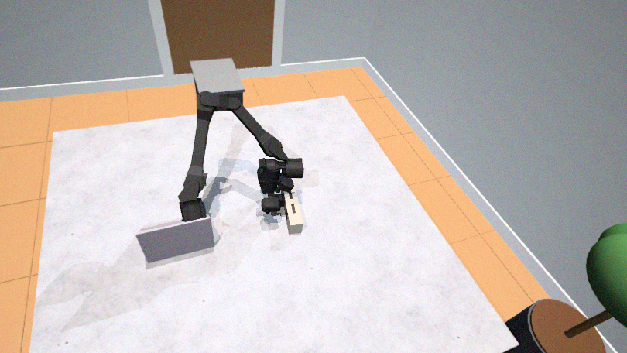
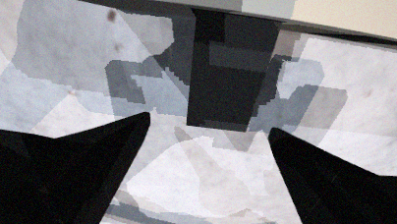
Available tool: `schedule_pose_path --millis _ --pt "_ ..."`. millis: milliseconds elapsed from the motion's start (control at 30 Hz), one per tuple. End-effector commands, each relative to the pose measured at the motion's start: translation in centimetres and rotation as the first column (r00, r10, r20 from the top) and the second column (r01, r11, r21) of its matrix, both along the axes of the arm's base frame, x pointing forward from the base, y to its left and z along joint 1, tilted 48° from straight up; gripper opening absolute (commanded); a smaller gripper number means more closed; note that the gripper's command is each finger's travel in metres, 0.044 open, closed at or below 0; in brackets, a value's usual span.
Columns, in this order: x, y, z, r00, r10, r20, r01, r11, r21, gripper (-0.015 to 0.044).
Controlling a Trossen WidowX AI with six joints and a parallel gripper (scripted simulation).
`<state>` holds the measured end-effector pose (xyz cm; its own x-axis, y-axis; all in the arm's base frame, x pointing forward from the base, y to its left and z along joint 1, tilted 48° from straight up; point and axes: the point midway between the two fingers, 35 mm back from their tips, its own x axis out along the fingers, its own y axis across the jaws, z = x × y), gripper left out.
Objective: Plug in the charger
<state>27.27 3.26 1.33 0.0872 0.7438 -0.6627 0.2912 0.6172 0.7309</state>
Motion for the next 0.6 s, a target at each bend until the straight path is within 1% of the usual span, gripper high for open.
schedule_pose_path --millis 0,567 --pt "-0.4 0.1 0.2 1.0 -0.003 0.007 0.003 1.0 0.001 0.044" --pt "-2.2 0.8 0.3 1.0 -0.003 0.006 0.003 1.0 0.001 0.044"
